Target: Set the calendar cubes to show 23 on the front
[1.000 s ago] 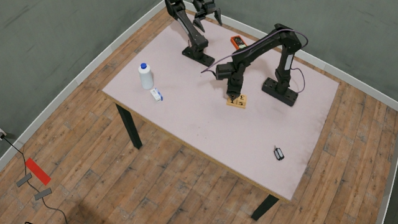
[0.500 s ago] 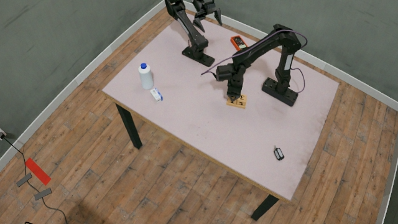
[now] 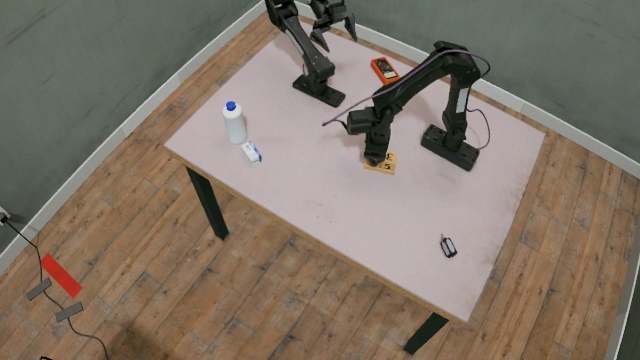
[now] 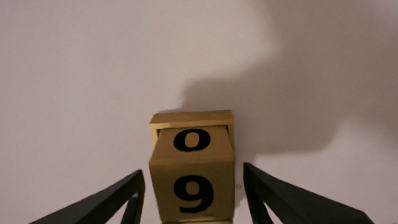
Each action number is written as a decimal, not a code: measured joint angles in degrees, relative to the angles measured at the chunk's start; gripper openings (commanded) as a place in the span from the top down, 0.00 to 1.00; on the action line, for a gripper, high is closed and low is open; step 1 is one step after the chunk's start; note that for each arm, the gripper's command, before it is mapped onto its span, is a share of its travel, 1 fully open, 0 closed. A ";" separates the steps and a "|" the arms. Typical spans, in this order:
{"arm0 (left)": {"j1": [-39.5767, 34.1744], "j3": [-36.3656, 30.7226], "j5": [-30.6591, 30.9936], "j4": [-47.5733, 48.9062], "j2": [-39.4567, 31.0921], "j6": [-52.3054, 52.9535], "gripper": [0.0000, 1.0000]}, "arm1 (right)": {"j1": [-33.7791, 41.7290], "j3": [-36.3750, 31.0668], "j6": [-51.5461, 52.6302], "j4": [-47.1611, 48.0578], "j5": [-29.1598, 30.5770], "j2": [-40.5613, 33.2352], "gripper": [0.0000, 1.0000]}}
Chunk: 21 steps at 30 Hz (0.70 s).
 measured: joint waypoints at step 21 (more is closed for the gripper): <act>0.00 -0.61 0.04 1.70 0.74 0.02 0.53 | 0.00 0.00 0.00 0.00 0.00 0.00 0.00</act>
